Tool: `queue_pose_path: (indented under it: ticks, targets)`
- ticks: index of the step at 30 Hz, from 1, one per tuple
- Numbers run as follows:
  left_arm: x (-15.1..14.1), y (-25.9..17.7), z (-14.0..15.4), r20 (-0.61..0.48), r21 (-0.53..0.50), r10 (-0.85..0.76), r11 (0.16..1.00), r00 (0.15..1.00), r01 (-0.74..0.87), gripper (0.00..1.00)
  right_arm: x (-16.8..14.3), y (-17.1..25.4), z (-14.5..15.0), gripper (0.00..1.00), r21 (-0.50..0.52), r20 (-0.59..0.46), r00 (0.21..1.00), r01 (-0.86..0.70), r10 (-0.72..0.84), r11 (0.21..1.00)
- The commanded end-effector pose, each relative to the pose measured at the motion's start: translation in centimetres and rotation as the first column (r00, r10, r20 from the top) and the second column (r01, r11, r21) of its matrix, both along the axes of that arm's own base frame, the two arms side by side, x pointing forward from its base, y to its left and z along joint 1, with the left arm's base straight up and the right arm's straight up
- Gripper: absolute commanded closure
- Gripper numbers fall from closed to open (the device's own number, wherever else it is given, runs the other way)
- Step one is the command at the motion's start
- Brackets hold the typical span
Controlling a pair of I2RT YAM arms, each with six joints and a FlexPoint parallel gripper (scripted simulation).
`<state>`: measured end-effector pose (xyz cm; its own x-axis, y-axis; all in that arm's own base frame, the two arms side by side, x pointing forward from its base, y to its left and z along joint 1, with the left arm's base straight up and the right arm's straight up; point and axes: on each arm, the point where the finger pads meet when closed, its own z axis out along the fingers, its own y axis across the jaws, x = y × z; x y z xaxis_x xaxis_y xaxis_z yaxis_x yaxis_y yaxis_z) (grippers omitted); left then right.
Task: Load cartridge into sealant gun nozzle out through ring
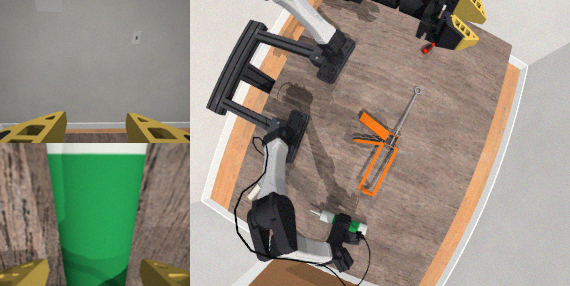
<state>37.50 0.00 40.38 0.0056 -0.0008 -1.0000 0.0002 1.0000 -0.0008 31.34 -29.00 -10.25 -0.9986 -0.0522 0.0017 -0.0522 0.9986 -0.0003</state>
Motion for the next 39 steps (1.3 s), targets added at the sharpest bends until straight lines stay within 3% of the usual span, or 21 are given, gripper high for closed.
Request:
queue_pose_path:
  ticks: [1,39]
  targets:
    - [-0.4,-0.1,-0.3,-0.017,-0.013,-0.007,1.0,1.0,0.006,0.48,-0.4,1.1,-2.2,0.27,0.034,-0.019,1.0,-0.015,0.015,0.999]
    - [-0.4,-0.1,-0.3,-0.017,-0.013,-0.007,1.0,1.0,0.006,0.48,-0.2,0.7,-2.6,0.27,0.03,-0.014,1.0,-0.021,0.021,0.999]
